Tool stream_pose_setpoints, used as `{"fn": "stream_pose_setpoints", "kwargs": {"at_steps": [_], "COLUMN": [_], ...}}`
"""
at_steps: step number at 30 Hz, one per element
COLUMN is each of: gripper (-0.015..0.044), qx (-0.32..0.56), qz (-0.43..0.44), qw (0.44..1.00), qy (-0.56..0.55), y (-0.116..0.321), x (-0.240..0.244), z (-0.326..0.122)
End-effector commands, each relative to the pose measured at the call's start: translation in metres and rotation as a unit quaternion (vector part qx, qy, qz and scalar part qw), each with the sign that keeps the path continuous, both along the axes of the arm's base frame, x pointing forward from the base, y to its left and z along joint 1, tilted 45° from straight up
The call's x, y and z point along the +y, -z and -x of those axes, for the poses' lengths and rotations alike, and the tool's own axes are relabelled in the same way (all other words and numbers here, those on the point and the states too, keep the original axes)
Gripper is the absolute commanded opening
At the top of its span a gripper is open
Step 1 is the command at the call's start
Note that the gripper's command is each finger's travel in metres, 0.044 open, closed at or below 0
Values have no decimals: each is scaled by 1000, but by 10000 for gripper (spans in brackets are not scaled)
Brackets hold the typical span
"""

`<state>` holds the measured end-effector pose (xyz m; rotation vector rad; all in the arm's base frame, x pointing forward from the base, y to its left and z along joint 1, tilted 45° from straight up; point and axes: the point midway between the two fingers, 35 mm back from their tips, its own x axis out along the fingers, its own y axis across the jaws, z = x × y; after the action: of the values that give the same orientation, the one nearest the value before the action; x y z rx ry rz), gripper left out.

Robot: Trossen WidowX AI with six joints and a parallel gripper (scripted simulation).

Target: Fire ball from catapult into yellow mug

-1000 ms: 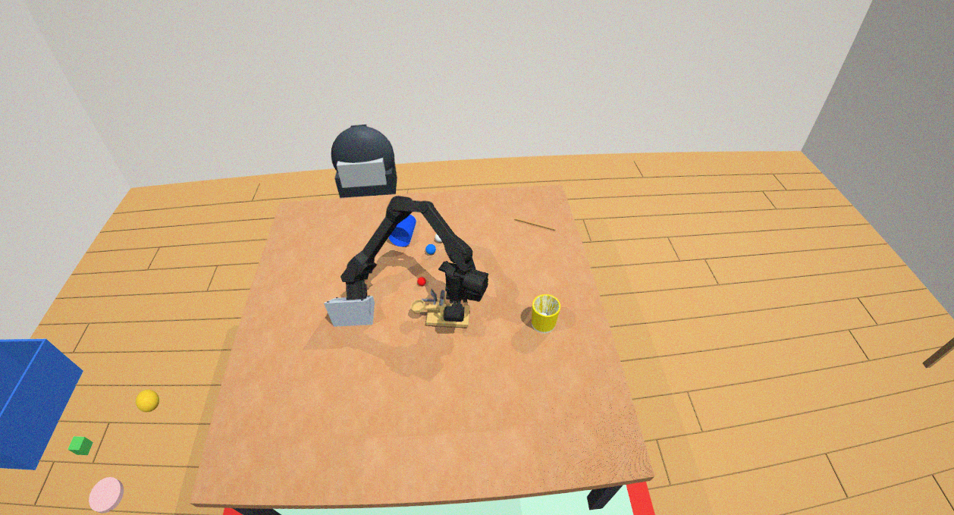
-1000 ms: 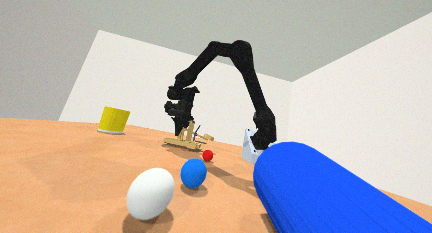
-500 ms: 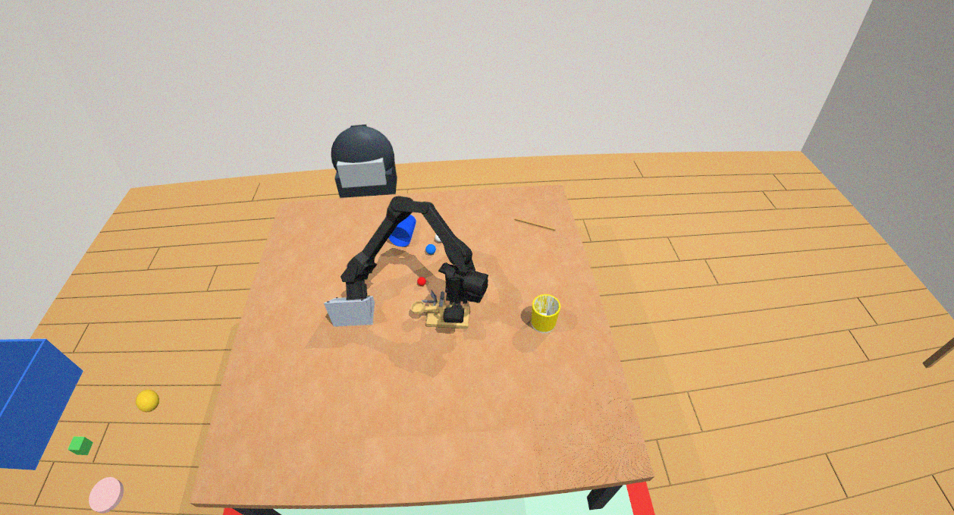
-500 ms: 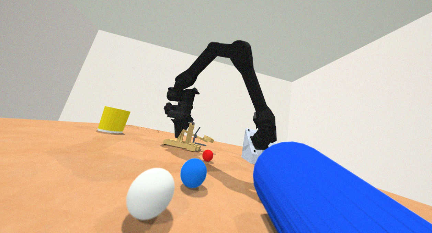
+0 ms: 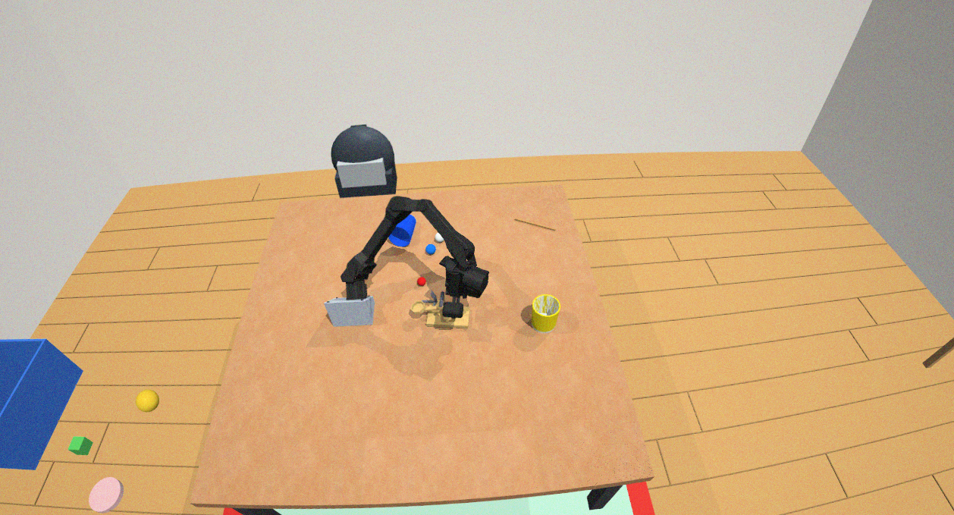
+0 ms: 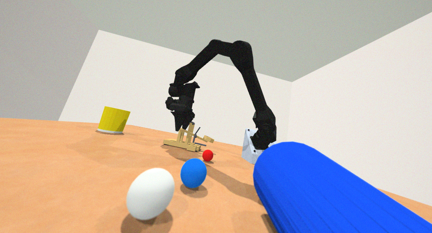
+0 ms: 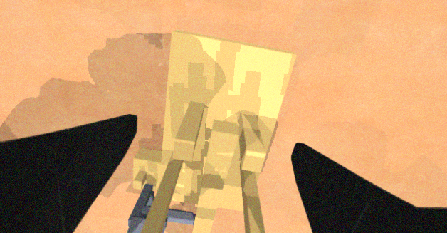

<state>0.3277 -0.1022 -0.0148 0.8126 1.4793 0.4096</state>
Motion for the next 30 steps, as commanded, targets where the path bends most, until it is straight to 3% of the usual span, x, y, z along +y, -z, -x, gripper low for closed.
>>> {"fn": "stream_pose_setpoints", "kwargs": {"at_steps": [1, 10, 17, 22, 30], "gripper": [440, 440, 440, 309, 300], "qx": [-12, -10, -3, -11, -36], "qz": [10, 7, 3, 8, 14], "qw": [1000, 1000, 1000, 1000, 999], "qy": [8, 16, 24, 10, -14], "y": [-41, -39, -77, -84, -110], "x": [-45, -48, -85, -28, 67], "z": [6, 6, 15, 13, 47]}}
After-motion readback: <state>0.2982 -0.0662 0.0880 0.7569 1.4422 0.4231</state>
